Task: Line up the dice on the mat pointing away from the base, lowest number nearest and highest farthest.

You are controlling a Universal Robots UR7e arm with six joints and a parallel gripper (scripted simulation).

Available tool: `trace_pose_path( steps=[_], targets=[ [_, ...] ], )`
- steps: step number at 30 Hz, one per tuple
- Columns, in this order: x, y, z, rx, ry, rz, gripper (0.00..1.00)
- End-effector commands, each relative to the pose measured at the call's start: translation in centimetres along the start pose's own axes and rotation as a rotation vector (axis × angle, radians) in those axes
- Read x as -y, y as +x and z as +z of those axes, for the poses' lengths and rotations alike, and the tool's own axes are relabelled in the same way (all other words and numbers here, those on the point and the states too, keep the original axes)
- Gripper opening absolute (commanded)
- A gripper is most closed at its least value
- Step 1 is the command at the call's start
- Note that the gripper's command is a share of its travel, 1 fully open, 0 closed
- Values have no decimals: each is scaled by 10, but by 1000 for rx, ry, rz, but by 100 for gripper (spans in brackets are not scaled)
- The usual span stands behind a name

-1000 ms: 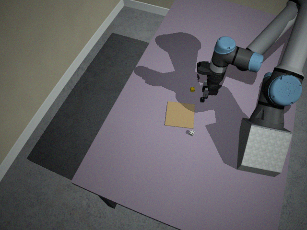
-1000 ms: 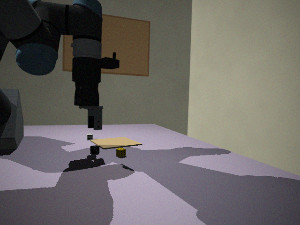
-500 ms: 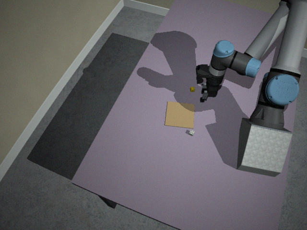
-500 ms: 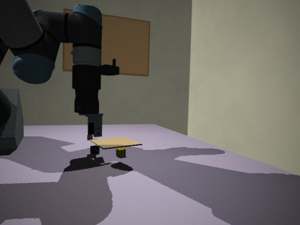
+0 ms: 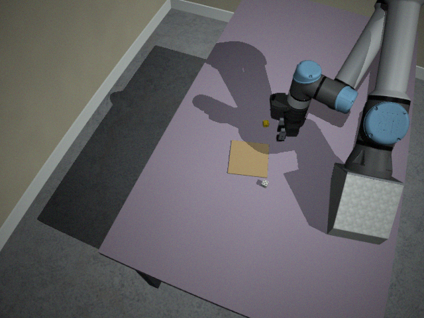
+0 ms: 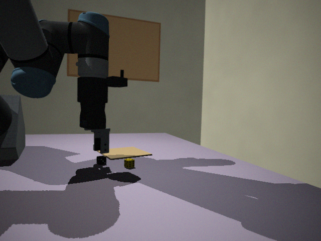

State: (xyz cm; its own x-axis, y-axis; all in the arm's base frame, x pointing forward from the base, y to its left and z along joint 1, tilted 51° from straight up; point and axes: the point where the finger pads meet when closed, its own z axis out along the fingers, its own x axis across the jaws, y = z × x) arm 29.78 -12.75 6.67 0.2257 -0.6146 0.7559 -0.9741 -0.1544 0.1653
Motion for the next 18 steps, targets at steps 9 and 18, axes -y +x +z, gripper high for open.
trace_pose_path(
  steps=[9, 18],
  targets=[
    [0, 0, 5, -1, 1, 1, 70],
    [0, 0, 5, -1, 1, 1, 70]
  ],
)
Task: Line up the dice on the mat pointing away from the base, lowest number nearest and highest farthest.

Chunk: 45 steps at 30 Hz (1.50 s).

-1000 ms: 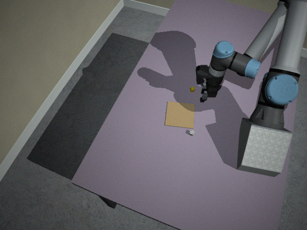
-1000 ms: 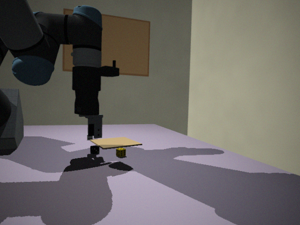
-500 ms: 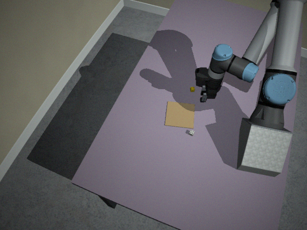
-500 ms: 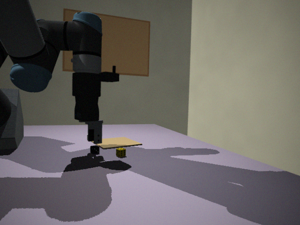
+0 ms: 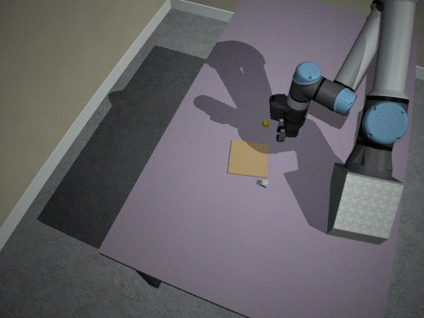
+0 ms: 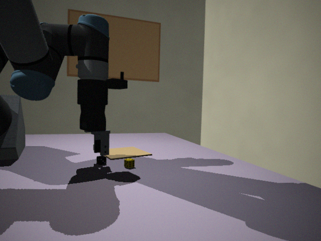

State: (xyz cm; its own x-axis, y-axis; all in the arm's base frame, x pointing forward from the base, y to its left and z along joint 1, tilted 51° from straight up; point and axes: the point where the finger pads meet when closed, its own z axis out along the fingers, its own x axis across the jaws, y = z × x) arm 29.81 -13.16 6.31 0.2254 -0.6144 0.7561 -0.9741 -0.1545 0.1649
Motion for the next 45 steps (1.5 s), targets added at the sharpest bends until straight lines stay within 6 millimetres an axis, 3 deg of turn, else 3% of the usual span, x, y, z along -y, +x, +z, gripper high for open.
trace_pose_path(
  steps=[1, 34, 45],
  targets=[
    [0, 0, 0, 0, 1, 0, 70],
    [0, 0, 0, 0, 1, 0, 70],
    [0, 0, 11, 0, 1, 0, 70]
  ],
)
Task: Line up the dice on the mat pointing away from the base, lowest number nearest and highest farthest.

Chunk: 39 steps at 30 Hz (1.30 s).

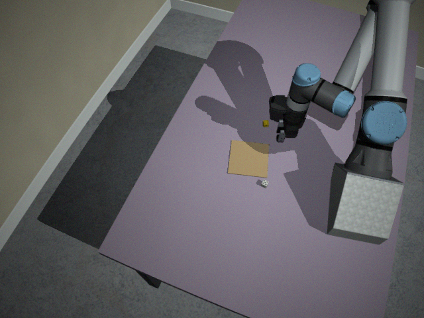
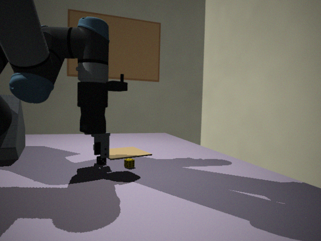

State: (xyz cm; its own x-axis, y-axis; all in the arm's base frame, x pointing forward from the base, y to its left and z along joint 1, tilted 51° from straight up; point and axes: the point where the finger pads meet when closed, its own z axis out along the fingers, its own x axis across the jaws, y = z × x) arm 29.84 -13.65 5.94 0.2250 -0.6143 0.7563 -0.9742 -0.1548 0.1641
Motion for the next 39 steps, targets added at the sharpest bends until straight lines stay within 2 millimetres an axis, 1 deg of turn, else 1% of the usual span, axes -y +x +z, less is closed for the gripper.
trace_pose_path(
  steps=[1, 14, 39],
  targets=[
    [0, 0, 7, 0, 0, 0, 70],
    [0, 0, 19, 0, 0, 0, 70],
    [0, 0, 20, 0, 0, 0, 70]
  ],
)
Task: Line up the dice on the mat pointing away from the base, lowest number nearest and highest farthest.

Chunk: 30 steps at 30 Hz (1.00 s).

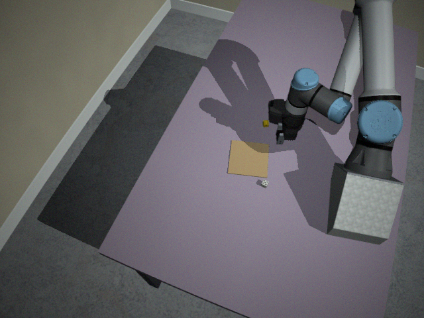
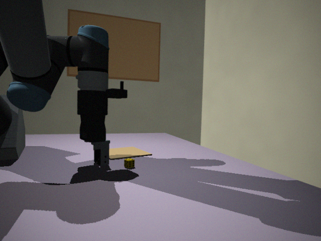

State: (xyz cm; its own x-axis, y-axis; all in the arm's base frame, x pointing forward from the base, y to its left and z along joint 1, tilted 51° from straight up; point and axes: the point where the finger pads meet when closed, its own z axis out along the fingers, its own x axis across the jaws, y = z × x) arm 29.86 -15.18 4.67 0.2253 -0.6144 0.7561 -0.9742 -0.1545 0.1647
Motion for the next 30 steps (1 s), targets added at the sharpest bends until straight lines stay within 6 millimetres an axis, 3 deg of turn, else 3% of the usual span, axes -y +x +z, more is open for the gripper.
trace_pose_path(
  steps=[1, 13, 14, 30],
  targets=[
    [0, 0, 0, 0, 1, 0, 70],
    [0, 0, 0, 0, 1, 0, 70],
    [0, 0, 0, 0, 1, 0, 40],
    [0, 0, 0, 0, 1, 0, 40]
  ],
)
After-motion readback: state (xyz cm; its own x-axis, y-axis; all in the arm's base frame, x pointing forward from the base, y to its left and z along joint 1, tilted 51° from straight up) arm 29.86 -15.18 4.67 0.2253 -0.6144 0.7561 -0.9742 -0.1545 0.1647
